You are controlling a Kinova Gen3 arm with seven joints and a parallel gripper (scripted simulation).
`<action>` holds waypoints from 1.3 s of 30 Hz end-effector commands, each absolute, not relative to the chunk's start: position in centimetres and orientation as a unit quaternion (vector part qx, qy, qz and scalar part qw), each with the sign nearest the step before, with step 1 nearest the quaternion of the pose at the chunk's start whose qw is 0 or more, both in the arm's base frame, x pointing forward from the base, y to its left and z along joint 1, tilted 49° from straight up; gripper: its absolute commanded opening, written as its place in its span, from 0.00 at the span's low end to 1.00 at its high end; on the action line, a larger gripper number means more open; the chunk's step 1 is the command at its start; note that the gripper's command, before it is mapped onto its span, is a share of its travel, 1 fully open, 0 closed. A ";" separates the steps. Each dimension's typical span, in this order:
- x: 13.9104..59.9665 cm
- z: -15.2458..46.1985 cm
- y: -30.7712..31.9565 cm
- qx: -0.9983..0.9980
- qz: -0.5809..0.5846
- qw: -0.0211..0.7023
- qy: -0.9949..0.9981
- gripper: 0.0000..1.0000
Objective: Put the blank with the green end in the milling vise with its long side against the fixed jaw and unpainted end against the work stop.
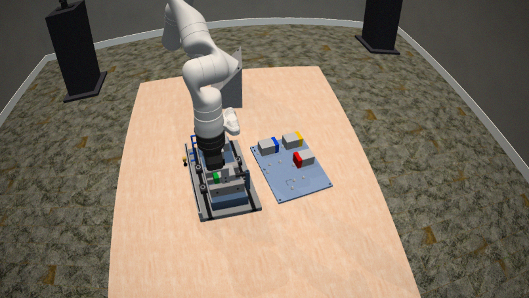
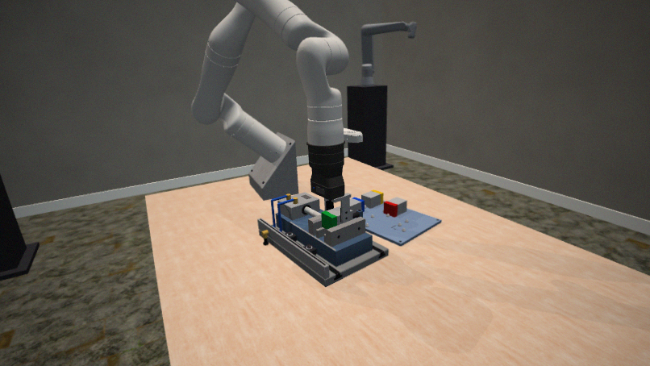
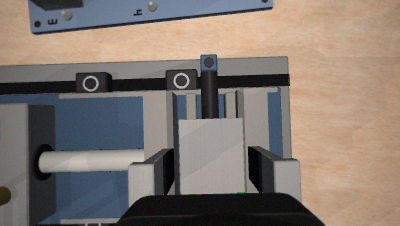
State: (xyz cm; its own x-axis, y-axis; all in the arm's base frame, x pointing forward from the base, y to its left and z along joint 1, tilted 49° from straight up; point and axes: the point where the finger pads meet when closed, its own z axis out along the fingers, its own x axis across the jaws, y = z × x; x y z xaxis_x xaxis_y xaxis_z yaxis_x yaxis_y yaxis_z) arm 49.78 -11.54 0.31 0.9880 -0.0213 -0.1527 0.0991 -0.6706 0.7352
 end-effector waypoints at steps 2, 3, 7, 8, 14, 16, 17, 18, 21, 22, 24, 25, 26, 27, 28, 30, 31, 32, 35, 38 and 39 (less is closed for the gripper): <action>49.9 0.4 -11.4 0.911 -0.073 0.405 0.022 1.00; 49.9 0.4 -11.3 0.911 -0.073 0.405 0.022 1.00; 49.9 0.4 -11.3 0.911 -0.073 0.405 0.022 1.00; 49.9 0.4 -11.3 0.911 -0.073 0.405 0.022 1.00; 49.9 0.5 -11.2 0.911 -0.073 0.405 0.022 1.00; 49.9 0.6 -11.2 0.911 -0.073 0.405 0.022 1.00; 49.9 0.6 -11.2 0.911 -0.073 0.405 0.022 1.00; 49.9 0.6 -11.2 0.911 -0.073 0.405 0.022 1.00; 49.9 0.6 -11.1 0.911 -0.073 0.405 0.022 1.00; 49.9 0.6 -11.1 0.911 -0.073 0.405 0.022 1.00; 49.9 0.6 -11.1 0.911 -0.073 0.405 0.022 1.00; 49.9 0.6 -11.1 0.911 -0.073 0.405 0.022 1.00; 49.9 0.6 -11.1 0.911 -0.073 0.405 0.022 1.00; 49.9 0.7 -11.1 0.911 -0.073 0.405 0.022 1.00; 49.9 0.7 -11.1 0.911 -0.073 0.405 0.022 1.00; 49.9 0.7 -11.1 0.911 -0.073 0.405 0.022 1.00; 49.9 0.7 -11.0 0.911 -0.073 0.405 0.022 1.00; 49.9 0.7 -11.0 0.911 -0.073 0.405 0.022 1.00; 49.9 0.8 -11.0 0.911 -0.073 0.405 0.022 1.00; 49.9 0.8 -10.9 0.911 -0.073 0.405 0.022 1.00; 49.9 0.8 -10.9 0.911 -0.073 0.405 0.022 1.00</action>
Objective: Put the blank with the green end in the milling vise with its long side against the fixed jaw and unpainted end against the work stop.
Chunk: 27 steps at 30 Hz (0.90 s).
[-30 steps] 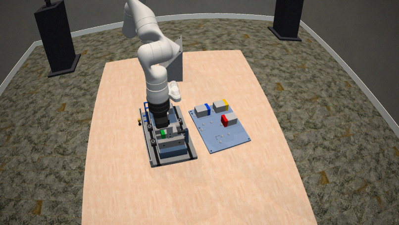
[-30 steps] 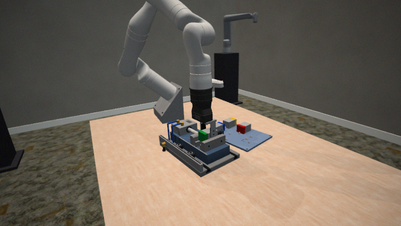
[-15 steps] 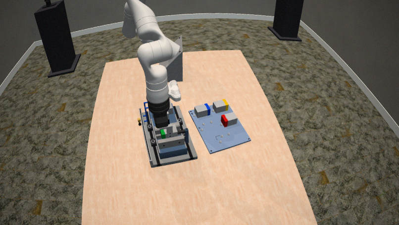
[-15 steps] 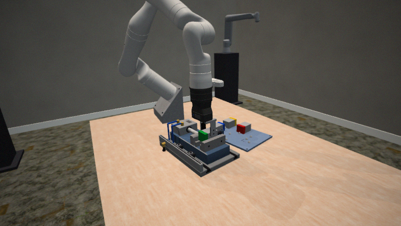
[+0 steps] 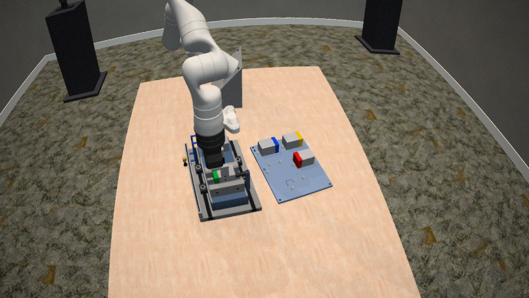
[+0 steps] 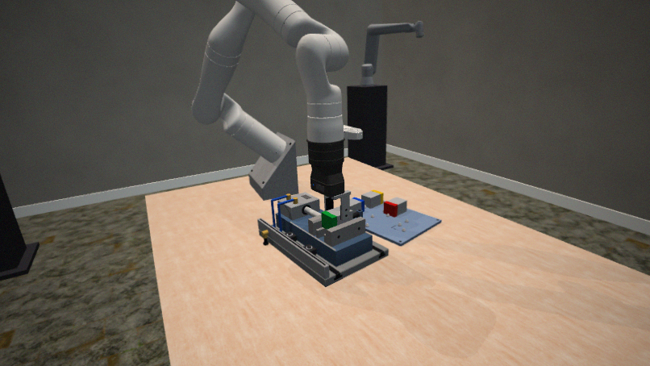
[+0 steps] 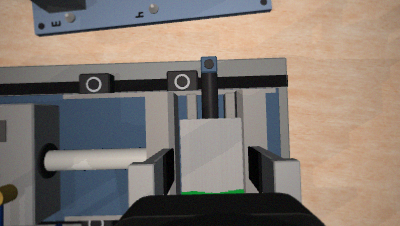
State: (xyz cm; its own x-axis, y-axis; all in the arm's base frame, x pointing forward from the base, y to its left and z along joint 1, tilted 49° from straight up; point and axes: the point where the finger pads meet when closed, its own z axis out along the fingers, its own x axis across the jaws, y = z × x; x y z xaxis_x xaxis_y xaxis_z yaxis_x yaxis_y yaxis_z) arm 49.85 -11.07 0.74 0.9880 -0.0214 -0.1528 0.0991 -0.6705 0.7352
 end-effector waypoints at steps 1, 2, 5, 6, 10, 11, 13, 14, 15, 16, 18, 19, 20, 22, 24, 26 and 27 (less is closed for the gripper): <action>49.9 0.8 -10.9 0.911 -0.073 0.405 0.022 1.00; 49.9 0.8 -11.0 0.911 -0.073 0.405 0.022 1.00; 49.9 0.8 -10.9 0.911 -0.073 0.405 0.022 1.00; 49.9 0.9 -10.9 0.911 -0.073 0.405 0.022 1.00; 49.9 0.9 -10.8 0.911 -0.073 0.405 0.022 1.00; 50.0 0.9 -10.8 0.911 -0.073 0.405 0.022 1.00; 50.0 0.9 -10.8 0.911 -0.073 0.405 0.022 1.00; 50.0 1.0 -10.8 0.911 -0.073 0.405 0.022 1.00; 50.0 1.0 -10.8 0.911 -0.073 0.405 0.022 1.00; 50.0 1.0 -10.7 0.911 -0.073 0.405 0.022 1.00; 50.0 1.0 -10.7 0.911 -0.073 0.405 0.022 1.00; 50.0 1.0 -10.8 0.911 -0.073 0.405 0.022 1.00; 50.0 1.0 -10.7 0.911 -0.073 0.405 0.022 1.00; 50.0 1.0 -10.7 0.911 -0.073 0.405 0.022 1.00; 50.0 1.0 -10.7 0.911 -0.073 0.405 0.022 1.00; 50.0 1.1 -10.7 0.911 -0.073 0.405 0.022 1.00; 50.0 1.1 -10.6 0.911 -0.073 0.405 0.022 1.00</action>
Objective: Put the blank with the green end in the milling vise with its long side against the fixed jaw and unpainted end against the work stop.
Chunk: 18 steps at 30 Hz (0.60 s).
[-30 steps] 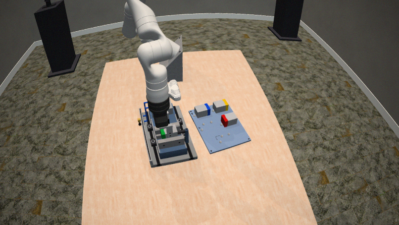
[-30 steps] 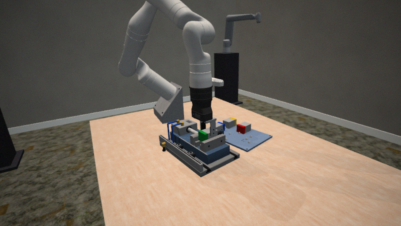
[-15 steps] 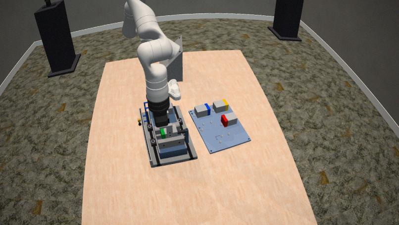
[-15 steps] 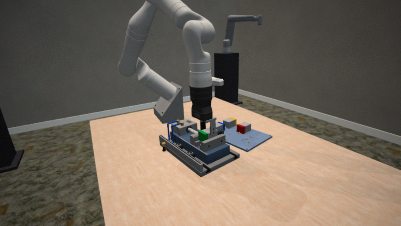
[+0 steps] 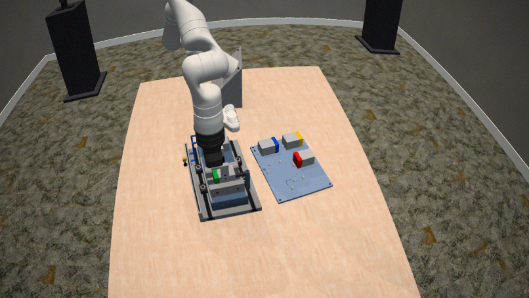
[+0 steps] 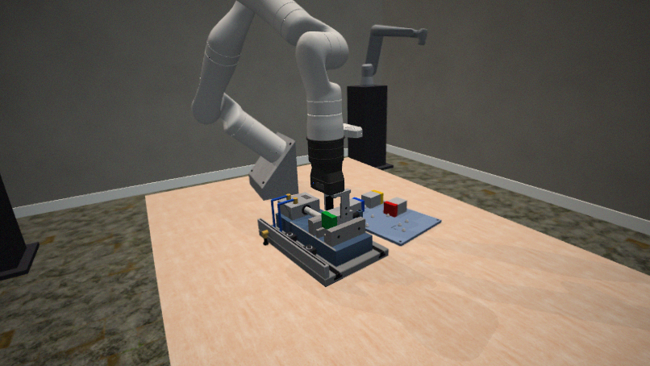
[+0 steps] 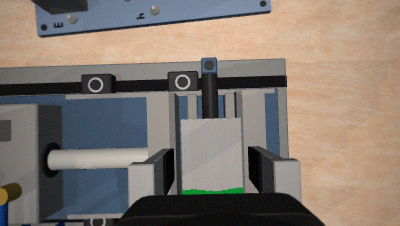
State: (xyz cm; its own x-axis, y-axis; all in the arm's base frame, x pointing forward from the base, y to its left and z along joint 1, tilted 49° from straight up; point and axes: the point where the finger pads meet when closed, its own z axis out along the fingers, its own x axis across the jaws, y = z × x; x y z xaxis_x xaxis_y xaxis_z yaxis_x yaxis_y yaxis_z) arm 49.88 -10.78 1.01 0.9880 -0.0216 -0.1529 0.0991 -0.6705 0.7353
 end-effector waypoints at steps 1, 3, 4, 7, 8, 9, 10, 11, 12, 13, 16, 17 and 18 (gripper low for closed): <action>50.0 1.1 -10.6 0.911 -0.073 0.405 0.022 1.00; 50.0 1.1 -10.6 0.911 -0.073 0.405 0.022 1.00; 50.0 1.1 -10.6 0.911 -0.073 0.405 0.022 1.00; 50.0 1.2 -10.5 0.911 -0.073 0.405 0.022 1.00; 50.0 1.2 -10.5 0.911 -0.073 0.405 0.022 1.00; 50.0 1.2 -10.6 0.911 -0.073 0.405 0.022 1.00; 50.0 1.2 -10.5 0.911 -0.073 0.405 0.022 1.00; 50.0 1.2 -10.5 0.911 -0.073 0.405 0.022 1.00; 50.0 1.2 -10.5 0.911 -0.073 0.405 0.022 1.00; 50.0 1.2 -10.5 0.911 -0.073 0.405 0.022 1.00; 50.0 1.3 -10.5 0.911 -0.073 0.405 0.022 1.00; 50.0 1.3 -10.4 0.911 -0.073 0.405 0.022 1.00; 50.0 1.3 -10.4 0.911 -0.073 0.405 0.022 1.00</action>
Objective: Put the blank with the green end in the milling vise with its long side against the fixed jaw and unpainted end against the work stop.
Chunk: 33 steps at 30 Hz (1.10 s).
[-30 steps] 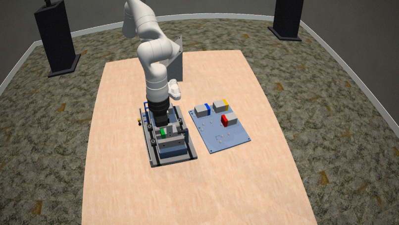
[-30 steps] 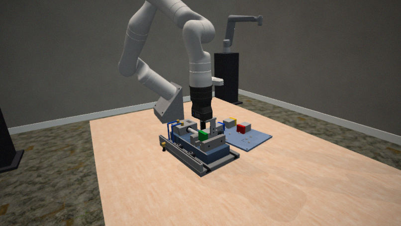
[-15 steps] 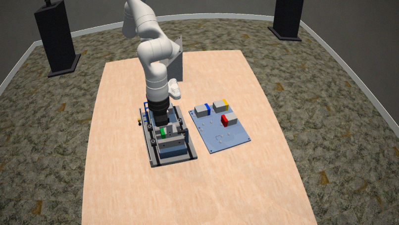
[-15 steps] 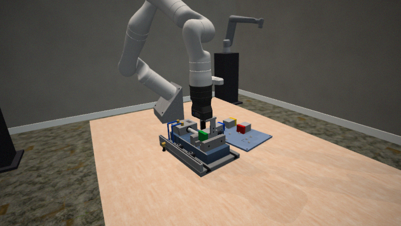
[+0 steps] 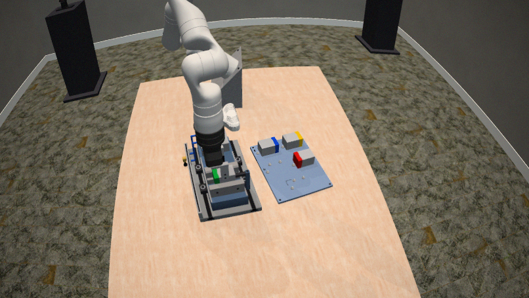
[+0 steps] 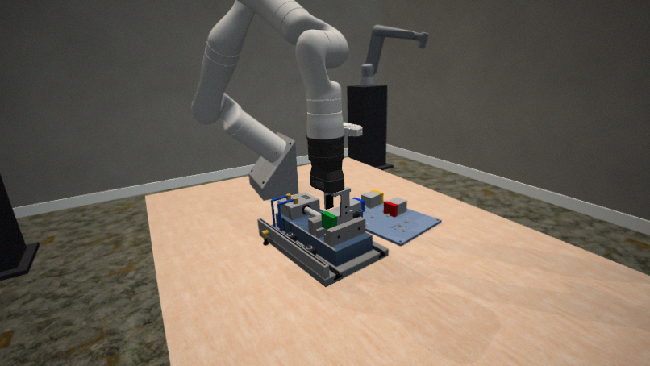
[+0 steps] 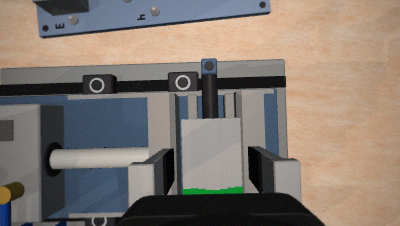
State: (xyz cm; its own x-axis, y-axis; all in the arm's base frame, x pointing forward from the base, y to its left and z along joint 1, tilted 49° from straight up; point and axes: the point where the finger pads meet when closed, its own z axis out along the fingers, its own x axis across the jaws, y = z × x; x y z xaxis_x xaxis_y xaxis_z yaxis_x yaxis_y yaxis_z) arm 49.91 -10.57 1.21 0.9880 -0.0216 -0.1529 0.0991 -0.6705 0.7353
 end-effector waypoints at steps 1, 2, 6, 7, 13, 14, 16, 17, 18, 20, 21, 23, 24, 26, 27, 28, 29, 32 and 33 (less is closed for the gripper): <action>50.0 1.3 -10.4 0.911 -0.073 0.405 0.022 1.00; 50.0 1.3 -10.4 0.911 -0.073 0.405 0.022 1.00; 50.0 1.3 -10.3 0.911 -0.073 0.405 0.022 1.00; 50.0 1.3 -10.3 0.911 -0.073 0.405 0.022 1.00; 50.0 1.4 -10.2 0.911 -0.073 0.405 0.022 1.00; 50.0 1.5 -10.2 0.911 -0.073 0.405 0.022 1.00; 50.1 1.5 -10.2 0.911 -0.073 0.405 0.022 1.00; 50.1 1.5 -10.1 0.911 -0.073 0.405 0.022 1.00; 50.1 1.5 -10.1 0.911 -0.073 0.405 0.022 1.00; 50.1 1.6 -10.1 0.911 -0.073 0.405 0.022 1.00; 50.1 1.6 -10.0 0.911 -0.073 0.405 0.022 1.00; 50.1 1.6 -10.0 0.911 -0.073 0.405 0.022 1.00; 50.1 1.6 -10.0 0.911 -0.073 0.405 0.022 1.00; 50.1 1.6 -10.0 0.911 -0.073 0.405 0.022 1.00; 50.1 1.6 -10.0 0.911 -0.073 0.405 0.022 1.00; 50.1 1.7 -10.0 0.911 -0.073 0.405 0.022 1.00; 50.1 1.7 -10.0 0.911 -0.073 0.405 0.022 1.00; 50.1 1.7 -9.9 0.911 -0.073 0.405 0.022 1.00; 50.1 1.7 -9.9 0.911 -0.073 0.405 0.022 1.00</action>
State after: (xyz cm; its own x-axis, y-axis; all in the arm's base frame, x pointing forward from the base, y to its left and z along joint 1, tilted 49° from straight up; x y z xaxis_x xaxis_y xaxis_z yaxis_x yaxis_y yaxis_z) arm 50.02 -10.03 1.66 0.9880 -0.0220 -0.1531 0.0990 -0.6704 0.7353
